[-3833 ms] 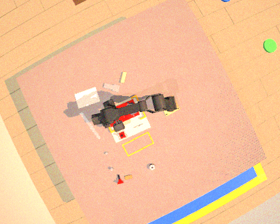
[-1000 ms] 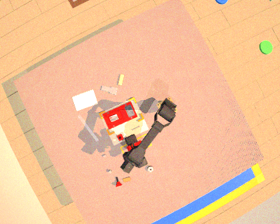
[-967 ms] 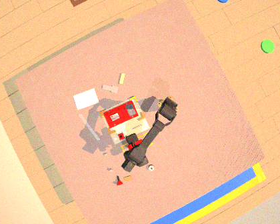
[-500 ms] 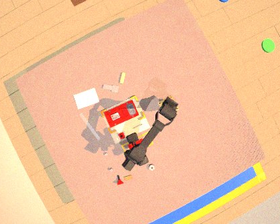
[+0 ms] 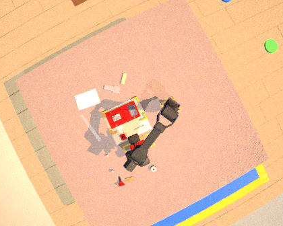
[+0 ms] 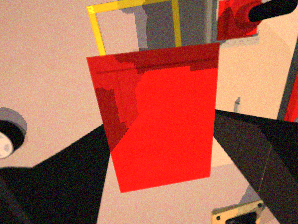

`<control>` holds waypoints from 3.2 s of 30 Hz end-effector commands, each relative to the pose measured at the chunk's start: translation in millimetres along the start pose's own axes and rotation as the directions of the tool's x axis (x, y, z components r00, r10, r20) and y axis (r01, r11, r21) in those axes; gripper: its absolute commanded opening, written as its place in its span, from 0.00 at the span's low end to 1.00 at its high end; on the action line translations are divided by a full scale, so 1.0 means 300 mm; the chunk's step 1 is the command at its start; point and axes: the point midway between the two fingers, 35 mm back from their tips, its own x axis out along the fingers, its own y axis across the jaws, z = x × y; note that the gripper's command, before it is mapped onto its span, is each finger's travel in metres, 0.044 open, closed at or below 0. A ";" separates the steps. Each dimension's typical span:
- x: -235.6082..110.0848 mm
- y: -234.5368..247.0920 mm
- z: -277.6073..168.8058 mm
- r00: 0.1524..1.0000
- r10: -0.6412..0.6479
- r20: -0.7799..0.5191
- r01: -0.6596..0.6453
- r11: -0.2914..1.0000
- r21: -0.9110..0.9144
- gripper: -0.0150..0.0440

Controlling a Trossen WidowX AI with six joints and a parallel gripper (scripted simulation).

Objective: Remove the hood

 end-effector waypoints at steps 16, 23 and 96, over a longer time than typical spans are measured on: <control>0.057 -0.002 0.002 1.000 -0.003 0.004 0.003 1.000 0.000 0.25; 0.077 -0.003 0.000 1.000 -0.003 0.004 0.003 1.000 0.000 0.25; 0.191 -0.006 -0.007 1.000 0.000 0.000 0.000 1.000 0.004 0.79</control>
